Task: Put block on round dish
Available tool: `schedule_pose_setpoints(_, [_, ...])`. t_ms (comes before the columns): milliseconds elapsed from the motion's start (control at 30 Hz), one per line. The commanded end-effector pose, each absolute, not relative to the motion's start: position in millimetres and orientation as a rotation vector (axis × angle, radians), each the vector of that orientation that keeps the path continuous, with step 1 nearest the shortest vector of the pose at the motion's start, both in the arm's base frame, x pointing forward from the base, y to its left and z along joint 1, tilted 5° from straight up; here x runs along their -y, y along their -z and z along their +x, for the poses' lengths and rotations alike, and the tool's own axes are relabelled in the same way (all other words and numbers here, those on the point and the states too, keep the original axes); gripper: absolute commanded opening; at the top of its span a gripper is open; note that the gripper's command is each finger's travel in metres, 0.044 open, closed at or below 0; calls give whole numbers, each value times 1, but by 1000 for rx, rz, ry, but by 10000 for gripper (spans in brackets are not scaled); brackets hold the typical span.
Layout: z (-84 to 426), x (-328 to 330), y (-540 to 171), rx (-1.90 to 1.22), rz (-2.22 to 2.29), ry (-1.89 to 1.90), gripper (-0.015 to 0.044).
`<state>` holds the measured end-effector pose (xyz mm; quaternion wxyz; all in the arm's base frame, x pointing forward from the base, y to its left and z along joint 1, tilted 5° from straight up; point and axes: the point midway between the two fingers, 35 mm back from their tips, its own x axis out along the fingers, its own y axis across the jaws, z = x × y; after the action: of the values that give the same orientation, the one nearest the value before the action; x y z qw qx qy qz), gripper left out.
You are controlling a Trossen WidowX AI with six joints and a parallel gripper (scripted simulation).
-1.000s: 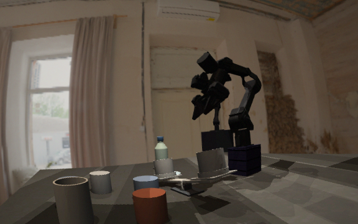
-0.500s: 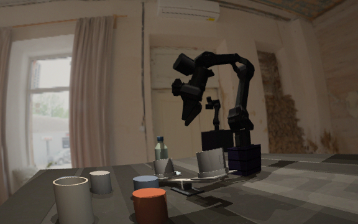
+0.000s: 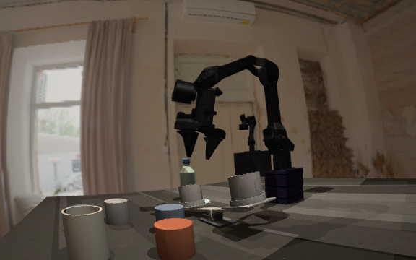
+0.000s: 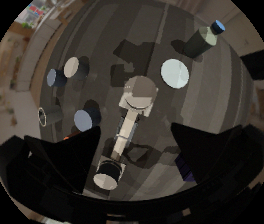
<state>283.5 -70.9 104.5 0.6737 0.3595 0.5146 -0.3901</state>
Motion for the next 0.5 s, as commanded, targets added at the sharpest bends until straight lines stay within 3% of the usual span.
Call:
schedule_pose_setpoints(0, [292, 85, -94, -1164, 896, 969, 440])
schedule_pose_setpoints(467, [304, 119, -57, -1169, 1101, 1213, 440])
